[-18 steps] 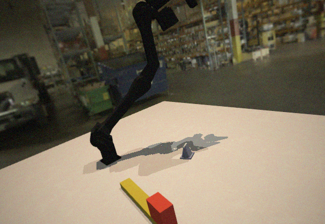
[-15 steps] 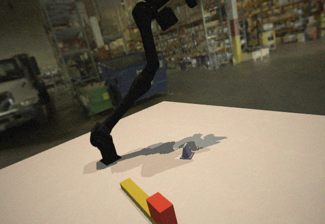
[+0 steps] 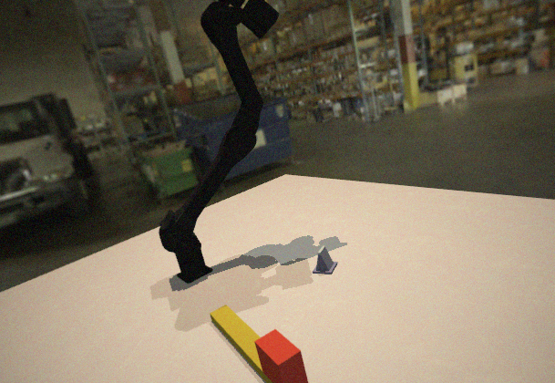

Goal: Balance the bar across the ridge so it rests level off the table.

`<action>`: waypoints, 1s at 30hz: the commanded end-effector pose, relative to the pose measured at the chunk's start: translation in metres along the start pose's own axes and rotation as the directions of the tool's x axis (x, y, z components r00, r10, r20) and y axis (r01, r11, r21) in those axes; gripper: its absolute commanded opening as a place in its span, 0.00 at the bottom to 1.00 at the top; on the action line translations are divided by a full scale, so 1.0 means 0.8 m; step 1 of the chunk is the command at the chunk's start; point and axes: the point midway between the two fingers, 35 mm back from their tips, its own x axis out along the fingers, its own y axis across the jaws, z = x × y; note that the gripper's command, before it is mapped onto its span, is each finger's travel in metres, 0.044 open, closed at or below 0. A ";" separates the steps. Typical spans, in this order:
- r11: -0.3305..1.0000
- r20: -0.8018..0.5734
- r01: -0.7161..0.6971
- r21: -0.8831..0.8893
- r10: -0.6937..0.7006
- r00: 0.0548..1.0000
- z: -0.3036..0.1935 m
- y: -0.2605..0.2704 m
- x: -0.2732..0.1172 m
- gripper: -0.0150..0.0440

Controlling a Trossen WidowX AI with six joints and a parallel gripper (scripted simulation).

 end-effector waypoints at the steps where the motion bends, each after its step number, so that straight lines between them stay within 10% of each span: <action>1: 0.998 0.019 0.053 -0.027 -0.053 0.998 0.006 -0.024 -0.007 0.79; 30: 0.746 -0.128 0.577 -0.331 -0.642 0.756 -0.072 -0.303 -0.168 0.79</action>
